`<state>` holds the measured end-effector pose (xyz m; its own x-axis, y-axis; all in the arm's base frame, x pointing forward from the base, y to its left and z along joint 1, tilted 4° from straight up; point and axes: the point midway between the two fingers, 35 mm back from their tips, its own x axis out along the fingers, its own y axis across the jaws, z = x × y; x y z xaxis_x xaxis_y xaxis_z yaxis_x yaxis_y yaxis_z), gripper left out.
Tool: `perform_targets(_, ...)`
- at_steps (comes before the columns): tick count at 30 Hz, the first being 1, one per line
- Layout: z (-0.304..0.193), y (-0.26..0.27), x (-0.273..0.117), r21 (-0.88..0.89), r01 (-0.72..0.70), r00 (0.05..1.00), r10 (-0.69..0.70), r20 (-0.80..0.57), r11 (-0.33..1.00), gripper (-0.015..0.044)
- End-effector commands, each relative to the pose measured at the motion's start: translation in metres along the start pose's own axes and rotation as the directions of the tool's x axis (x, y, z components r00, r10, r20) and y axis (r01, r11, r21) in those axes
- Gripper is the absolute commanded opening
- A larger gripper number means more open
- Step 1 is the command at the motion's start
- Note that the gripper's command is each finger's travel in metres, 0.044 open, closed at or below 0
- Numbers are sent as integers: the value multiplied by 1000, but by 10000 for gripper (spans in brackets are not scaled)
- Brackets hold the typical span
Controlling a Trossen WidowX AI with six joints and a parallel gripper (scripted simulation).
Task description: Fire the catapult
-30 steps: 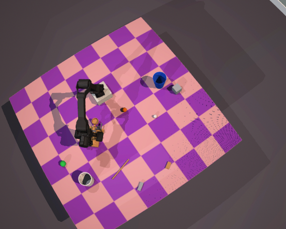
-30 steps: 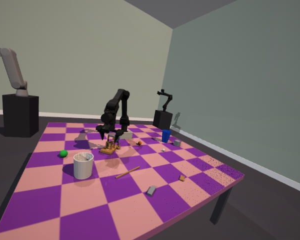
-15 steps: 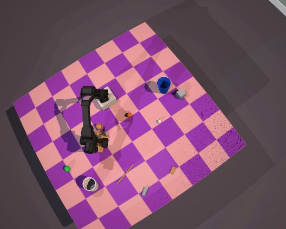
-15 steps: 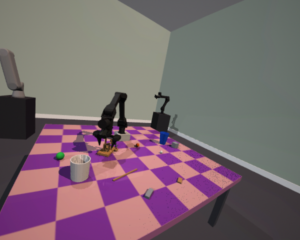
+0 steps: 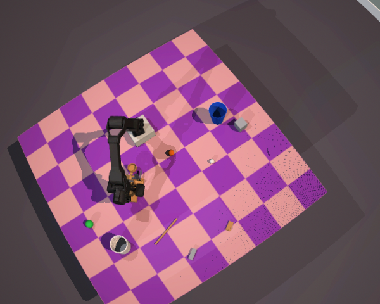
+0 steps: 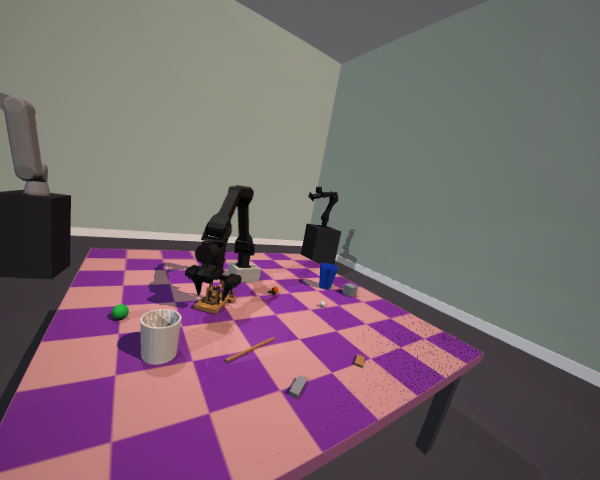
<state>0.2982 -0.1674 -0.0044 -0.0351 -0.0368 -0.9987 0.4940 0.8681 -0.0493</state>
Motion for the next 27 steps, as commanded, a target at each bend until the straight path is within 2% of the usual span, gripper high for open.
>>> perform_targets(1, -3, 0, 4, -4, -3, 1000, 3, -12, 1000, 440)
perform_targets(3, -3, 0, 4, -4, -3, 1000, 3, -12, 1000, 440)
perform_targets(15, -1, 0, 1, 0, 0, 1000, 0, -3, 1000, 125)
perform_targets(20, -1, 0, 1, 0, 0, 1000, 0, -3, 1000, 92)
perform_targets(21, 0, 0, -2, 0, 0, 1000, 0, -3, 1000, 65)
perform_targets(24, 1, 0, -38, 0, -1, 1000, 1, -3, 1000, 0)
perform_targets(27, 0, 0, -49, 0, -1, 1000, 1, -3, 1000, 0)
